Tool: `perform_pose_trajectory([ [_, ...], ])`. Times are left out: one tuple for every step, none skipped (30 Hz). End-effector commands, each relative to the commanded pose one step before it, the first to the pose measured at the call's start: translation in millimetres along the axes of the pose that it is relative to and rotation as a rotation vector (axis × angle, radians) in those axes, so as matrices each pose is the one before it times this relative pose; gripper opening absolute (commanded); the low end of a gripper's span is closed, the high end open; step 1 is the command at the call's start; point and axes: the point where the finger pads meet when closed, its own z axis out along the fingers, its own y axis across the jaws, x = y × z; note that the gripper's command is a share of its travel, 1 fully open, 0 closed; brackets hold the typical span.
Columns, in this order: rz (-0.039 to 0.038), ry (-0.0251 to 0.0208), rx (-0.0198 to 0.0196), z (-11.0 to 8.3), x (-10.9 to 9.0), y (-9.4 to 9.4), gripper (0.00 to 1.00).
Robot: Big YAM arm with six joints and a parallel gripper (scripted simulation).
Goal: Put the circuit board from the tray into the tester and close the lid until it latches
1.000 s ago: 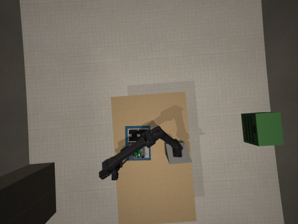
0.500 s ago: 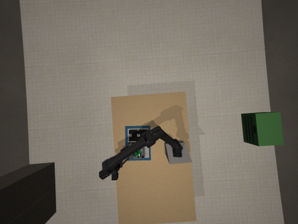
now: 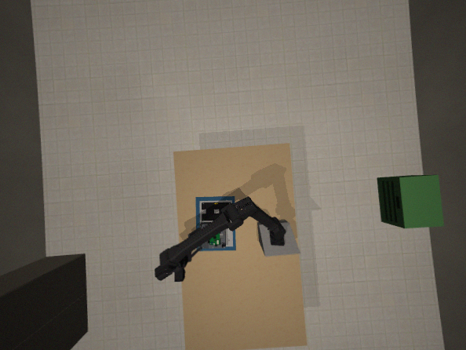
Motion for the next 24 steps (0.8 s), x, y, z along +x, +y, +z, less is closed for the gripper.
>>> perform_pose_trajectory([
  [0.03032,-0.01768,0.03251,-17.10,8.10,-6.53,0.00],
  [-0.00002,0.00001,-0.00001,0.00,0.00,0.04,0.00],
  [-0.00004,0.00002,-0.00002,0.00,0.00,0.05,0.00],
  [-0.00006,0.00002,-0.00002,-0.01,-0.01,0.08,0.00],
  [-0.00008,0.00003,-0.00003,-0.01,-0.01,0.10,0.00],
  [-0.00011,0.00005,-0.00004,-0.01,-0.01,0.13,0.00],
  [-0.00014,0.00006,-0.00005,-0.01,-0.01,0.17,0.00],
  [-0.00017,0.00007,-0.00006,-0.02,-0.02,0.21,0.00],
  [-0.00021,0.00009,-0.00008,-0.02,-0.02,0.25,0.00],
  [-0.00026,0.00011,-0.00009,-0.02,-0.02,0.30,0.00],
  [0.00000,0.00000,0.00000,0.00,0.00,0.00,0.00],
  [0.00000,0.00000,0.00000,0.00,0.00,0.00,0.00],
  [-0.00031,0.00013,-0.00011,-0.02,-0.03,0.36,0.00],
  [-0.00036,0.00015,-0.00013,-0.03,-0.03,0.42,0.00],
  [-0.00042,0.00018,-0.00015,-0.03,-0.04,0.48,0.00],
  [-0.00042,0.00017,-0.00012,-0.05,-0.06,0.50,0.00],
  [-0.00034,0.00012,-0.00001,-0.09,-0.10,0.45,0.00],
  [-0.00027,0.00007,0.00009,-0.13,-0.13,0.42,0.00],
  [-0.00025,0.00006,0.00014,-0.17,-0.16,0.40,0.00],
  [-0.00028,0.00006,0.00016,-0.21,-0.18,0.40,0.00],
  [-0.00032,0.00008,0.00017,-0.25,-0.20,0.41,0.00],
  [-0.00044,0.00013,0.00010,-0.28,-0.21,0.44,0.00],
  [-0.00060,0.00021,0.00001,-0.32,-0.21,0.49,0.00],
  [-0.00079,0.00027,-0.00006,-0.36,-0.22,0.53,0.00],
])
